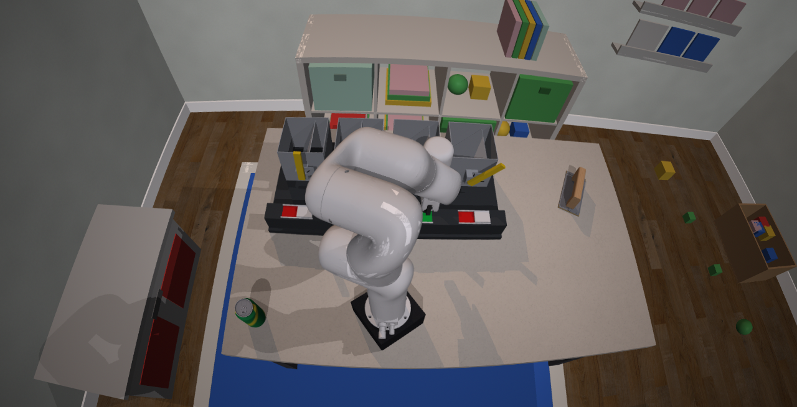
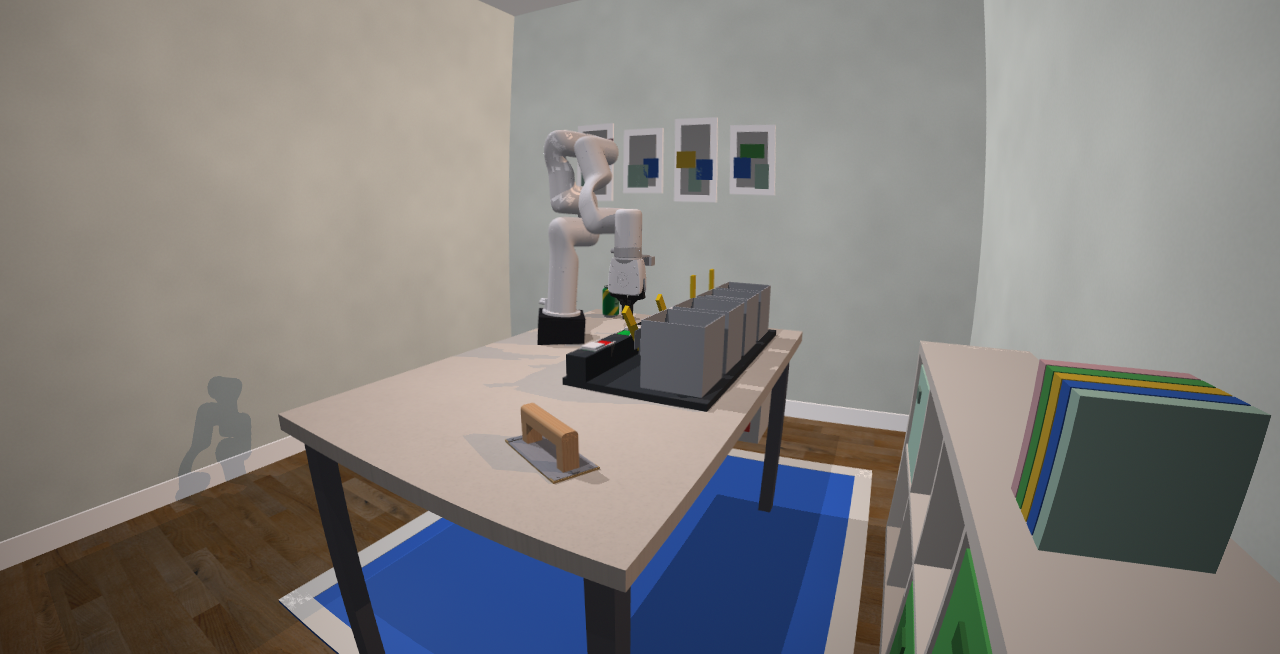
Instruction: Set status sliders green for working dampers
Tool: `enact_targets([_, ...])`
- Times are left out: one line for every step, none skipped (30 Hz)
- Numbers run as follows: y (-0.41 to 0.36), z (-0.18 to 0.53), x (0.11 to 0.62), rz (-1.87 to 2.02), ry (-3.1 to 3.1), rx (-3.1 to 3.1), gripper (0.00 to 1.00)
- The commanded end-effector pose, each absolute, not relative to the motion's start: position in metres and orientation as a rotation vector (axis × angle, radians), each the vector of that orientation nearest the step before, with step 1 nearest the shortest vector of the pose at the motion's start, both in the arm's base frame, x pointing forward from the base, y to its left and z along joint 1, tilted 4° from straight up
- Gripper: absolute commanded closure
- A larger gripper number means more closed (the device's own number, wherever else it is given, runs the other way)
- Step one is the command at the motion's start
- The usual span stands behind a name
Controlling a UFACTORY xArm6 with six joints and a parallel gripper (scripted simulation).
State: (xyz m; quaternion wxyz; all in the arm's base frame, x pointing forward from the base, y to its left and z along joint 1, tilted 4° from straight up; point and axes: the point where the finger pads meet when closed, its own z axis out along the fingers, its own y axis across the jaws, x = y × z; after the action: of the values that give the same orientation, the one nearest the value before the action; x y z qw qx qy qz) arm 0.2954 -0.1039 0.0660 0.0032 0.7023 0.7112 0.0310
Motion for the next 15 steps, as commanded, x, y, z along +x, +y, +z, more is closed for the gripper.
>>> enact_targets([-0.104, 0.068, 0.297, 0.099, 2.227, 2.199, 1.00])
enact_targets([-0.104, 0.068, 0.297, 0.099, 2.227, 2.199, 1.00])
enact_targets([-0.104, 0.068, 0.297, 0.099, 2.227, 2.199, 1.00])
enact_targets([-0.104, 0.068, 0.297, 0.099, 2.227, 2.199, 1.00])
enact_targets([-0.104, 0.070, 0.297, 0.099, 2.227, 2.199, 1.00])
enact_targets([-0.105, 0.071, 0.296, 0.099, 2.227, 2.199, 1.00])
enact_targets([-0.105, 0.073, 0.296, 0.099, 2.227, 2.199, 1.00])
enact_targets([-0.105, 0.075, 0.296, 0.099, 2.227, 2.199, 1.00])
enact_targets([-0.105, 0.077, 0.296, 0.099, 2.227, 2.199, 1.00])
enact_targets([-0.105, 0.080, 0.296, 0.099, 2.227, 2.199, 1.00])
enact_targets([-0.105, 0.082, 0.296, 0.099, 2.227, 2.199, 1.00])
enact_targets([-0.105, 0.085, 0.296, 0.099, 2.227, 2.199, 1.00])
enact_targets([-0.105, 0.088, 0.296, 0.099, 2.227, 2.199, 1.00])
enact_targets([-0.105, 0.091, 0.295, 0.099, 2.227, 2.199, 1.00])
enact_targets([-0.105, 0.093, 0.295, 0.099, 2.227, 2.199, 1.00])
